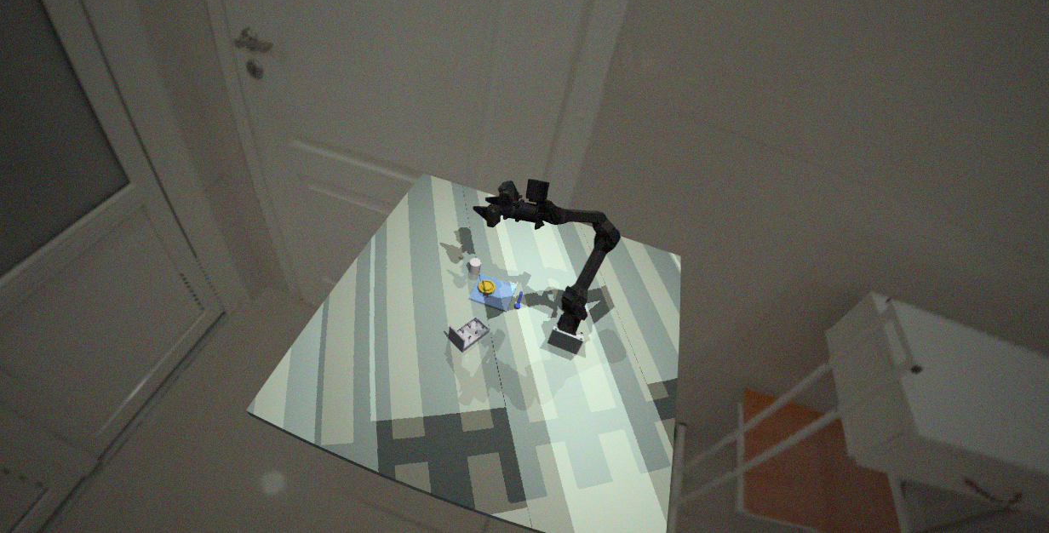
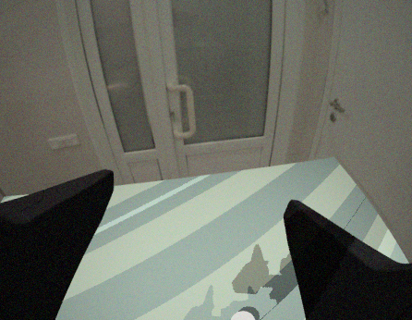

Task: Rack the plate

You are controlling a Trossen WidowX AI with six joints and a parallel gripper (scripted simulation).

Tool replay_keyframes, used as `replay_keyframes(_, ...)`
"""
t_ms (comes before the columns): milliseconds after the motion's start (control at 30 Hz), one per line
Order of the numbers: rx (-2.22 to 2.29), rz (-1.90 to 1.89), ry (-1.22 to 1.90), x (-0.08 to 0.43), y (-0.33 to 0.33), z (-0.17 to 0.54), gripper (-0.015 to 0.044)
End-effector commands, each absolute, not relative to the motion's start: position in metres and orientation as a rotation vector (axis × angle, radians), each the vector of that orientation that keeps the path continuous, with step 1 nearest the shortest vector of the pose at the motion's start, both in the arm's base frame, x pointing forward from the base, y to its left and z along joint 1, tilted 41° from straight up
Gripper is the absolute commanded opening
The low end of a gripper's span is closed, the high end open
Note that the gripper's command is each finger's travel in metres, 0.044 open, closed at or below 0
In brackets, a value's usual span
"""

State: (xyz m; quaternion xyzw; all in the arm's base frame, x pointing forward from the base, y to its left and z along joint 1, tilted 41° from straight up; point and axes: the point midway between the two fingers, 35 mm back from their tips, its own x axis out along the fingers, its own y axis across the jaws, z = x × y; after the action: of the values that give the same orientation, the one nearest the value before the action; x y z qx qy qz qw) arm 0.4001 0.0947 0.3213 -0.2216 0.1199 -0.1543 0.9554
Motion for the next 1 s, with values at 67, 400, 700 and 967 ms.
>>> replay_keyframes(67, -0.497, -0.338, 0.41, 0.414, 0.074, 0.281, 0.04)
replay_keyframes(400, -0.552, -0.395, 0.709, 0.419, 0.031, 0.215, 0.04)
replay_keyframes(700, -0.568, -0.458, 0.993, 0.405, -0.011, 0.162, 0.04)
replay_keyframes(967, -0.559, -0.52, 1.254, 0.379, -0.047, 0.125, 0.04)
